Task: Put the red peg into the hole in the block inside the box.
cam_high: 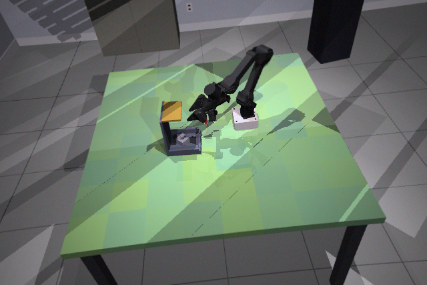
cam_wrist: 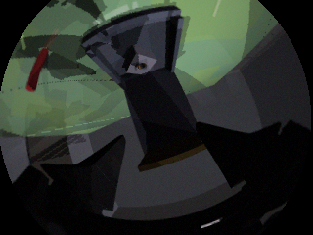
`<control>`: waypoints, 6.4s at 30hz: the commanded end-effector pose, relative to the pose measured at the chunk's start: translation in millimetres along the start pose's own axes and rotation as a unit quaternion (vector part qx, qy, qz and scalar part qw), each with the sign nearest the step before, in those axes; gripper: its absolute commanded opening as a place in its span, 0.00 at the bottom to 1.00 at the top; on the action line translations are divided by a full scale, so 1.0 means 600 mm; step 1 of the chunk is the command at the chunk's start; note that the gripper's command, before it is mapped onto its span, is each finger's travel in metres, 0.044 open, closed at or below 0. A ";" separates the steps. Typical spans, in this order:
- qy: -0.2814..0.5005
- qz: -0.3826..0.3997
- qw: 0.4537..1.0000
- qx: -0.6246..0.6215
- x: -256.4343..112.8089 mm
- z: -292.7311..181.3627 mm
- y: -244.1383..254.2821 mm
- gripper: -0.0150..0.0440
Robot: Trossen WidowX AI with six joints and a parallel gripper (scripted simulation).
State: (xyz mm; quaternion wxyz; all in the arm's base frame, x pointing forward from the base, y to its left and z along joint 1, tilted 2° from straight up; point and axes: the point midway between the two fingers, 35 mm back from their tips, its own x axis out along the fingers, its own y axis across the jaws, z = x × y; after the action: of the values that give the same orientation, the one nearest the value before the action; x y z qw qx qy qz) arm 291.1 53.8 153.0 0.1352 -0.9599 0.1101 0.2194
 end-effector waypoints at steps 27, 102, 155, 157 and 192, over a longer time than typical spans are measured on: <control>-0.055 0.182 0.982 0.008 -0.036 0.077 0.231 0.96; -0.054 0.183 0.982 0.011 0.029 0.174 0.263 0.30; -0.056 0.182 0.982 0.010 -0.007 0.097 0.247 0.25; -0.056 0.181 0.982 0.009 -0.006 0.096 0.243 0.25; -0.064 0.137 0.988 -0.018 0.037 0.079 0.147 0.25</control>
State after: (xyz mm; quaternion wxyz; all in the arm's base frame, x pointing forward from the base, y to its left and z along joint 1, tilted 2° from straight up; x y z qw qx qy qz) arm 264.0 -22.2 82.7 0.0949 -0.9212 0.2298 0.2992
